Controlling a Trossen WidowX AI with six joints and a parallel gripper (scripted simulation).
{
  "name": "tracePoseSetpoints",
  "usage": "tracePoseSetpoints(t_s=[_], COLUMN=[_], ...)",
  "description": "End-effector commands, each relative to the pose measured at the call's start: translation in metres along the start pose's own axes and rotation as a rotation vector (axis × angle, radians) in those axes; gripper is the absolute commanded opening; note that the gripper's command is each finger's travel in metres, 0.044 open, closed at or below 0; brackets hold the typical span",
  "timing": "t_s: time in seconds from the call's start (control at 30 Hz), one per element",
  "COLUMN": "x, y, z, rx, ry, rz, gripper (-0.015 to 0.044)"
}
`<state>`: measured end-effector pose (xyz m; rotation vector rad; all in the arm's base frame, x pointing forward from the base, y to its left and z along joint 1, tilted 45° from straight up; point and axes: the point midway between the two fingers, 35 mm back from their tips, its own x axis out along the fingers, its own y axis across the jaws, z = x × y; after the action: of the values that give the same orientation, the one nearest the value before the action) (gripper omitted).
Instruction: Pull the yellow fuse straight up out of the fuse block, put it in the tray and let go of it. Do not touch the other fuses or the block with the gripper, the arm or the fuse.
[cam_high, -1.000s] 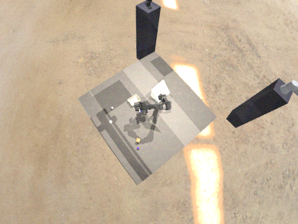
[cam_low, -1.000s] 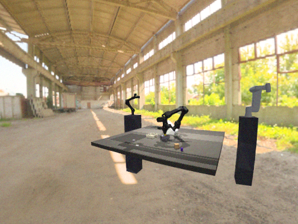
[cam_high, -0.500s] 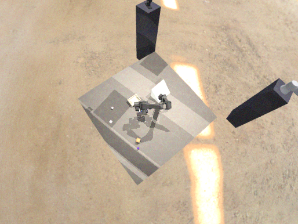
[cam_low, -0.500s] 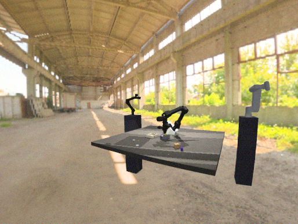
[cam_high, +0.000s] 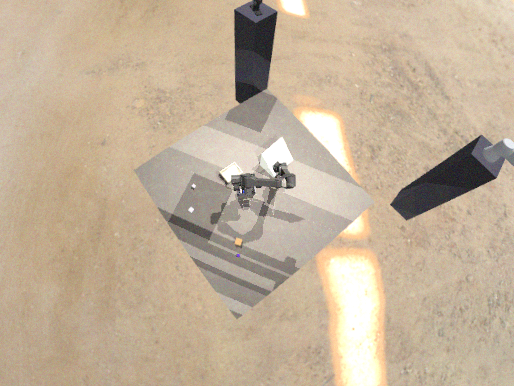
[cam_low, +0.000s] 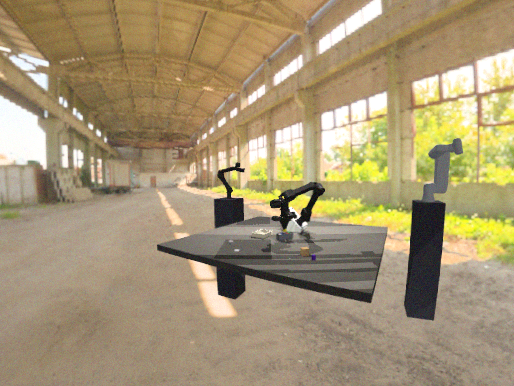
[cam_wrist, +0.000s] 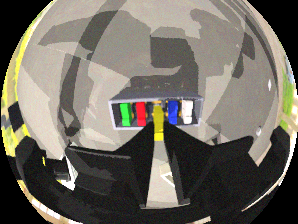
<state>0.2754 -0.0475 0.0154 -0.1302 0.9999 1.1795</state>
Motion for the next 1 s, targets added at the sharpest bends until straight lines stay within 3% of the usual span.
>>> tracePoseSetpoints(t_s=[0.0, 0.97], x=[-0.003, -0.031], y=[-0.001, -0.014], z=[0.0, -0.013], rx=[-0.009, -0.007], ry=[0.003, 0.007], rz=[-0.004, -0.008], gripper=[0.0, 0.0])
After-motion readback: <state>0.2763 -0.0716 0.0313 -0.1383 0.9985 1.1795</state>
